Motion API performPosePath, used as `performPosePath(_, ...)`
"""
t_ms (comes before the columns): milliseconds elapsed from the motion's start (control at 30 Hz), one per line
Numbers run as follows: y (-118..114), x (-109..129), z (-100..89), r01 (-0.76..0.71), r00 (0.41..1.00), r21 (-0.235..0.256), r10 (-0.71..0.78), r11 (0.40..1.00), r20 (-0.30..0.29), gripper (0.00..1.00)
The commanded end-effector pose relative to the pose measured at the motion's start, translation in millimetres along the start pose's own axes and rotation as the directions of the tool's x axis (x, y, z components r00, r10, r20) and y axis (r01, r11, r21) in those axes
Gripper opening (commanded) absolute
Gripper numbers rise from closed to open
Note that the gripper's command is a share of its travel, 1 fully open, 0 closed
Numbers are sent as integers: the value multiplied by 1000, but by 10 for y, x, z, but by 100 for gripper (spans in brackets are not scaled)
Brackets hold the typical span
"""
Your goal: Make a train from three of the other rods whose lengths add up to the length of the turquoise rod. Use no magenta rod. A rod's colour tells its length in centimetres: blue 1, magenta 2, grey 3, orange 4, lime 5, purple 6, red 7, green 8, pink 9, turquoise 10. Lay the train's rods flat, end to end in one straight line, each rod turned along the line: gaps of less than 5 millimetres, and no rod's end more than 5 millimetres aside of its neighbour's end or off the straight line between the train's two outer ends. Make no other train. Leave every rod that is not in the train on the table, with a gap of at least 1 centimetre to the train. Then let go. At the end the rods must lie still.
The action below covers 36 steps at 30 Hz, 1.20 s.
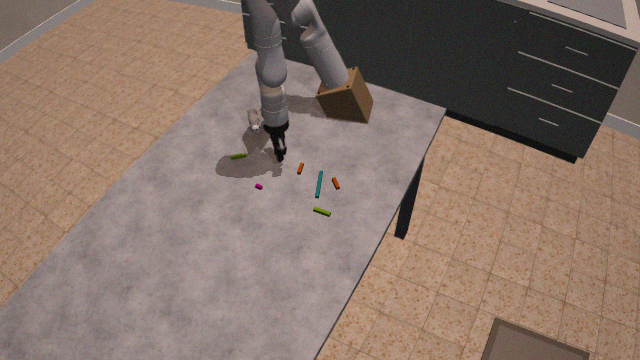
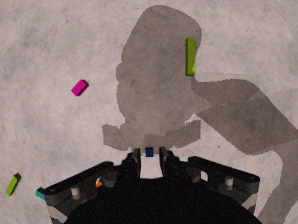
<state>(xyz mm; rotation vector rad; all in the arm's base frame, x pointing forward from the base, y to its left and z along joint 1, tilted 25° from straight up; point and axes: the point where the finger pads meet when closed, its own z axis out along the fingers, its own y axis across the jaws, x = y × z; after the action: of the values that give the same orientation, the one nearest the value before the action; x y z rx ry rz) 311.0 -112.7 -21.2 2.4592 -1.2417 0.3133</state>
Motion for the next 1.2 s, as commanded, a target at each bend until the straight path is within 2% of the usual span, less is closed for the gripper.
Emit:
performPosePath(0, -15, 31, 5, 2, 1000, 4, -2, 1000, -5, 24)
performPosePath(567, -19, 26, 136, 4, 1000, 4, -4, 1000, -6, 24)
performPosePath(1167, -13, 14, 167, 4, 1000, 2, -4, 1000, -2, 24)
